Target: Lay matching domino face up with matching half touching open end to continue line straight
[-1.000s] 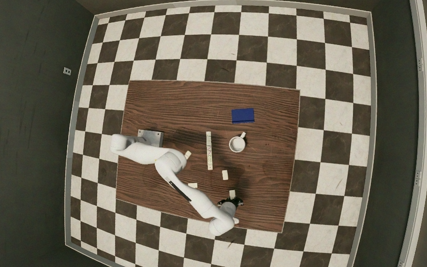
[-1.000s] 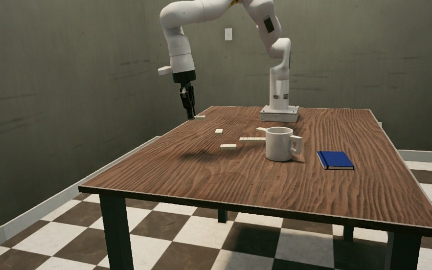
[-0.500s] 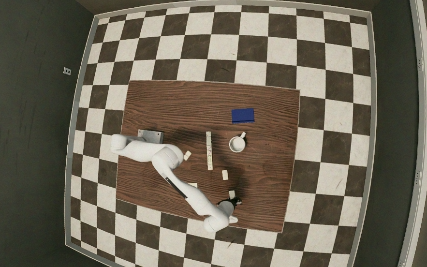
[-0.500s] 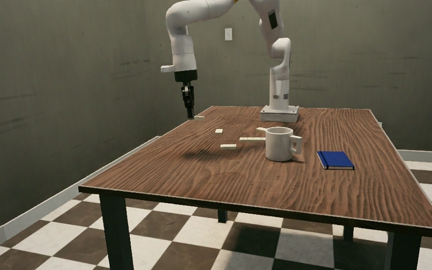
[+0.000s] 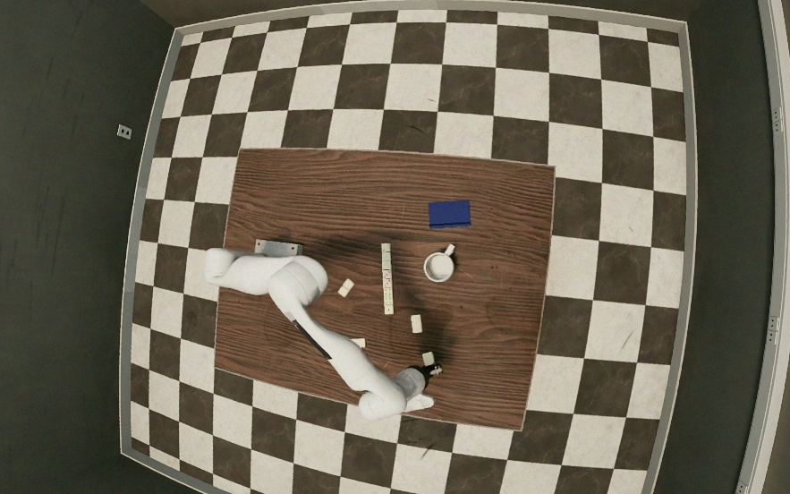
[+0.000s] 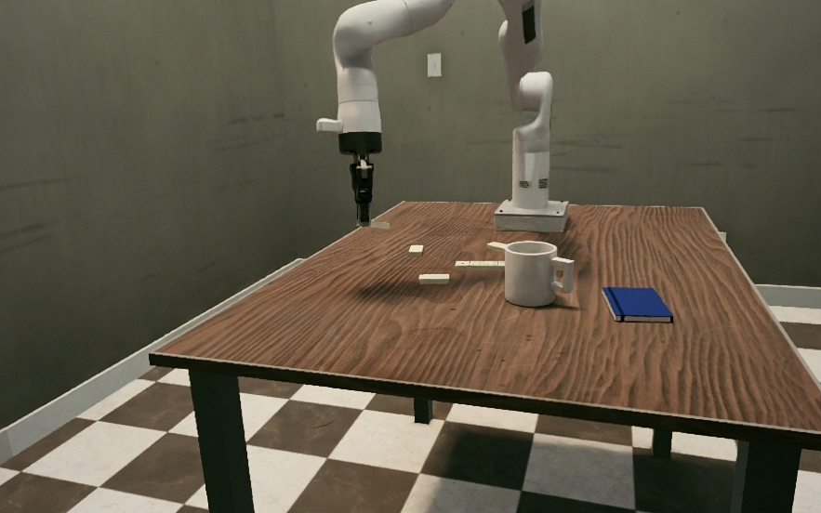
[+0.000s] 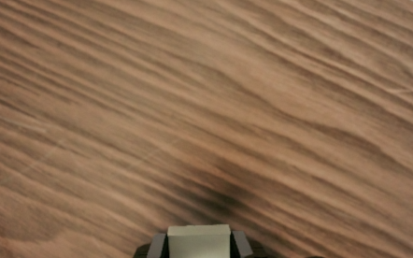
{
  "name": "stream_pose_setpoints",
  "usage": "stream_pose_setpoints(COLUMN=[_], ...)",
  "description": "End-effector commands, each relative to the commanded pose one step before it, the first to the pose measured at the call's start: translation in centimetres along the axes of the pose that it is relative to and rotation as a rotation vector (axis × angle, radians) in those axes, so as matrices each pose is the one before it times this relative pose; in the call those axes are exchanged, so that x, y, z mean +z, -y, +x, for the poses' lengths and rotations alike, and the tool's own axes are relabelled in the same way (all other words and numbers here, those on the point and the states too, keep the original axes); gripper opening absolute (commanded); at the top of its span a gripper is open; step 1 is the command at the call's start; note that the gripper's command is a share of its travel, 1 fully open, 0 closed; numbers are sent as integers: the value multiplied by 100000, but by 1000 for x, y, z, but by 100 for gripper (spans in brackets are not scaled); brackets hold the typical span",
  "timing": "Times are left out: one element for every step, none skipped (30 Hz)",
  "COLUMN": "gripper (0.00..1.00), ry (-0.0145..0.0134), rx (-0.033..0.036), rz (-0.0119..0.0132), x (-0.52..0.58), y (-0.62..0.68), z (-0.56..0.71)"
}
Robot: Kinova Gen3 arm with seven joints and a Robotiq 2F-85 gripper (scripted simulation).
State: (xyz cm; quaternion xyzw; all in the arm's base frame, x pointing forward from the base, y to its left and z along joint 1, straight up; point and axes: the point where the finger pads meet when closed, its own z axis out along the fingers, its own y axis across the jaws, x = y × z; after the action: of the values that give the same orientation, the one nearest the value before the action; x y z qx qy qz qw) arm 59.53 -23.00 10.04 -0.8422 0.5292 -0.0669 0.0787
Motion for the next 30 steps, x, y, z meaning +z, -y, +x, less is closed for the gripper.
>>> stream_pose_setpoints(gripper=[32,32,32,32,32,32,32,32,32,32,32,32,32,32,32,32,32,32,32,32,32,32,32,32,32,32,32,32,32,32], ry=[-1612,-780,-630,-619,-659,-697,-735,-771,-804,-522,-476,-519,-560,-600,-637,-672,0,0,-704,-733,-569,-569,-606,-641,-673,-702,-728,-751,-552,-551], rx=[-2307,-1321,-1327,-1338,-1352,-1365,-1377,-1389,-1400,-1325,-1307,-1313,-1319,-1324,-1328,-1332,0,0,-1336,-1339,-1326,-1325,-1327,-1329,-1330,-1330,-1330,-1330,-1300,-1295], rz=[2292,841,1044,1085,1057,1024,987,945,898,1166,1226,1194,1159,1119,1075,1028,0,0,977,923,1088,1093,1051,1007,959,910,858,805,1029,1047], x=[-108,-10,-5,-5,-7,-9,-12,-14,-17,11,16,12,7,3,-2,-7,0,0,-12,-17,8,8,2,-3,-9,-14,-20,-26,5,7], y=[65,-44,12,22,13,3,-8,-19,-31,21,32,25,17,10,1,-7,0,0,-16,-25,13,16,10,3,-4,-11,-18,-25,10,14], z=[14,-29,-8,-2,-5,-9,-13,-18,-23,-14,-10,-11,-13,-15,-17,-20,0,0,-24,-28,-13,-9,-8,-8,-8,-9,-11,-13,-18,-14])
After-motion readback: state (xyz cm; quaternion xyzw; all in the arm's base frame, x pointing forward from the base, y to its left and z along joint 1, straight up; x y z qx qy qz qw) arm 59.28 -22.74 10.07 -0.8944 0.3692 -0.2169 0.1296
